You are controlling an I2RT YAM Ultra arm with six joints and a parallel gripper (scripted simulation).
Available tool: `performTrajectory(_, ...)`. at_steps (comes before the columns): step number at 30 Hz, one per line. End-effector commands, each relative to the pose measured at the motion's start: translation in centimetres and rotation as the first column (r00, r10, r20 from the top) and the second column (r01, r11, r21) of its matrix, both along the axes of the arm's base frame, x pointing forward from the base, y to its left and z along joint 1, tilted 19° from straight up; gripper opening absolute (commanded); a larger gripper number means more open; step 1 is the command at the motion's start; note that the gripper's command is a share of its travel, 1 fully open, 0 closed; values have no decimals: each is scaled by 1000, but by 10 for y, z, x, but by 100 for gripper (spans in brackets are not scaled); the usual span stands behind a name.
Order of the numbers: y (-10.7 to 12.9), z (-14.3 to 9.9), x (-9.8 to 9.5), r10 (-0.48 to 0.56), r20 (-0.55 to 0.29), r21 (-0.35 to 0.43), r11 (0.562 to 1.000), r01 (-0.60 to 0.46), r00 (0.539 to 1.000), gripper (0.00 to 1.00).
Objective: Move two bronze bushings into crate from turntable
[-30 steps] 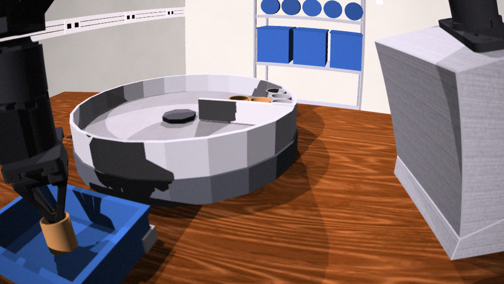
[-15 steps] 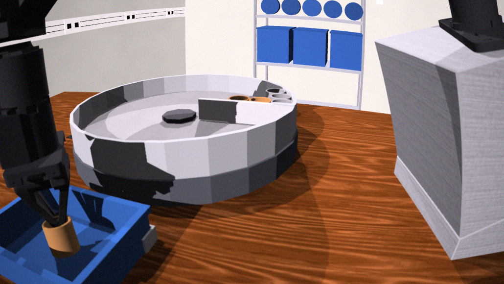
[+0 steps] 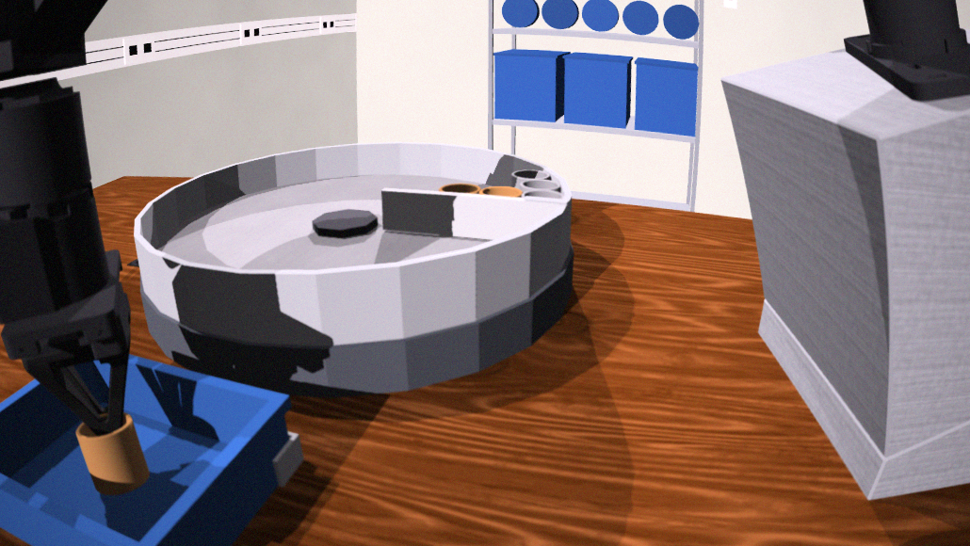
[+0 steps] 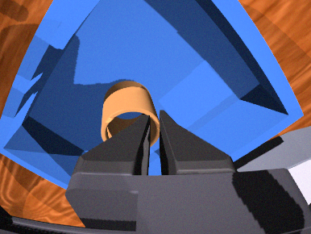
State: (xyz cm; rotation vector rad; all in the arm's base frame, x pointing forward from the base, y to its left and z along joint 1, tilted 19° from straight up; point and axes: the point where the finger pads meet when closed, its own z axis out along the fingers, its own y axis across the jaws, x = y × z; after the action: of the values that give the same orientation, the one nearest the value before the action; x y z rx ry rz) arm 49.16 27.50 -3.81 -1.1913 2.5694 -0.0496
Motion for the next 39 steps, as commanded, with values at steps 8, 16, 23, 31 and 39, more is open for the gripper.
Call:
performTrajectory(8, 7, 20, 12, 10, 41, 32, 999, -11, 999, 0)
performTrajectory(16, 7, 20, 12, 10, 41, 32, 999, -11, 999, 0)
performTrajectory(23, 7, 20, 12, 10, 41, 32, 999, -11, 999, 0)
performTrajectory(31, 7, 20, 13, 10, 45, 34, 999, -11, 999, 0)
performTrajectory(39, 6, 19, 13, 9, 46, 35, 999, -10, 999, 0)
